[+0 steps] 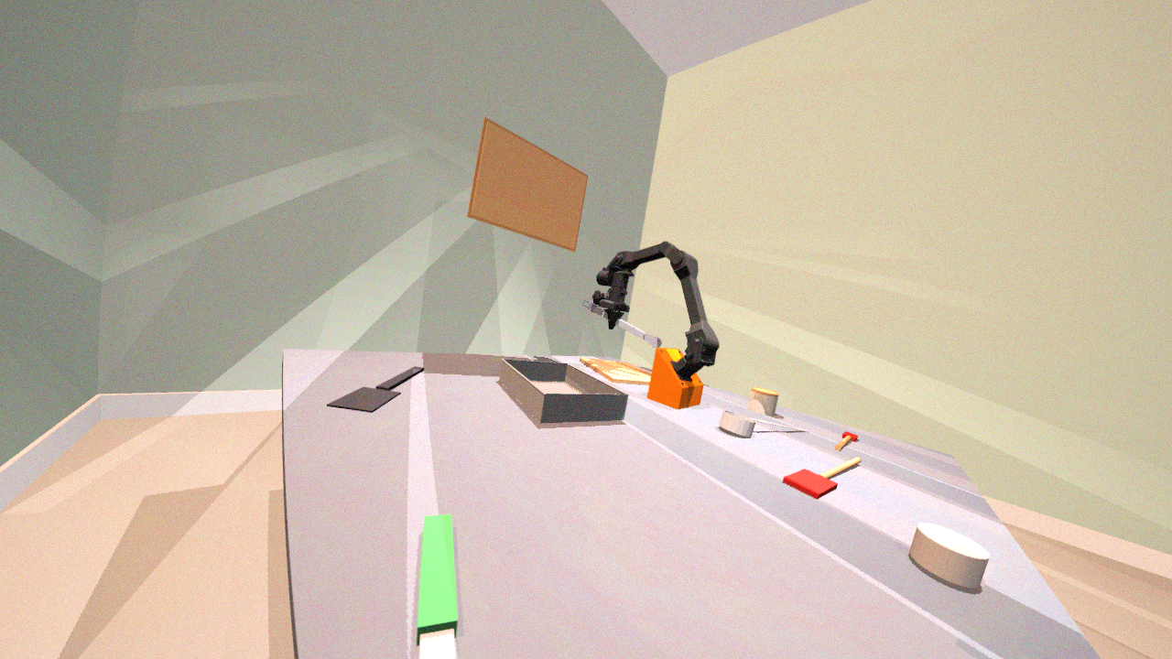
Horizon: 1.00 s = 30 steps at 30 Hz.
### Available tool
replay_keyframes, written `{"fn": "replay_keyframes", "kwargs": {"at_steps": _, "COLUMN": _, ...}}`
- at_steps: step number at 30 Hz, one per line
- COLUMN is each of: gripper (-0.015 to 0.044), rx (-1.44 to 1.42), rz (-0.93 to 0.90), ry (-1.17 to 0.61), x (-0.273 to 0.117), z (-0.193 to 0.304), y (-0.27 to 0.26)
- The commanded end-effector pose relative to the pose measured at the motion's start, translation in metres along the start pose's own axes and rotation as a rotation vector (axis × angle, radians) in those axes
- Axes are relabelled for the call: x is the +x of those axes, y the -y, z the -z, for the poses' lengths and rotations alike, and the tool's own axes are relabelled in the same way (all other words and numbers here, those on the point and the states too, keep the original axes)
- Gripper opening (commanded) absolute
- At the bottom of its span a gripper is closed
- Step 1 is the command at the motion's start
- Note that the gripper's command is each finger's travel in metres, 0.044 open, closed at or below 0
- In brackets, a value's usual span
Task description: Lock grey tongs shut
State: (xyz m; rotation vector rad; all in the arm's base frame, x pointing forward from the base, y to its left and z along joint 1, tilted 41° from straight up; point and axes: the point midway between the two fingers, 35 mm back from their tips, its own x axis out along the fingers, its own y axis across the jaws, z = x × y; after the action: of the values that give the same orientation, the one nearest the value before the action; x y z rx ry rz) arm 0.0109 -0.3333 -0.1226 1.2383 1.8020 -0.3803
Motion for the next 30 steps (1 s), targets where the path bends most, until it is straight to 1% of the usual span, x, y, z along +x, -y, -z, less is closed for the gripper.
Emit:
{"fn": "replay_keyframes", "kwargs": {"at_steps": 1, "gripper": -0.0150, "rx": -0.153, "rz": 0.004, "ry": -0.003, "x": -0.001, "z": 0.004, "y": 0.008}}
{"fn": "replay_keyframes", "kwargs": {"at_steps": 30, "gripper": -0.0150, "rx": -1.071, "rz": -0.005, "ry": -0.017, "x": 0.003, "z": 0.031, "y": 0.049}}
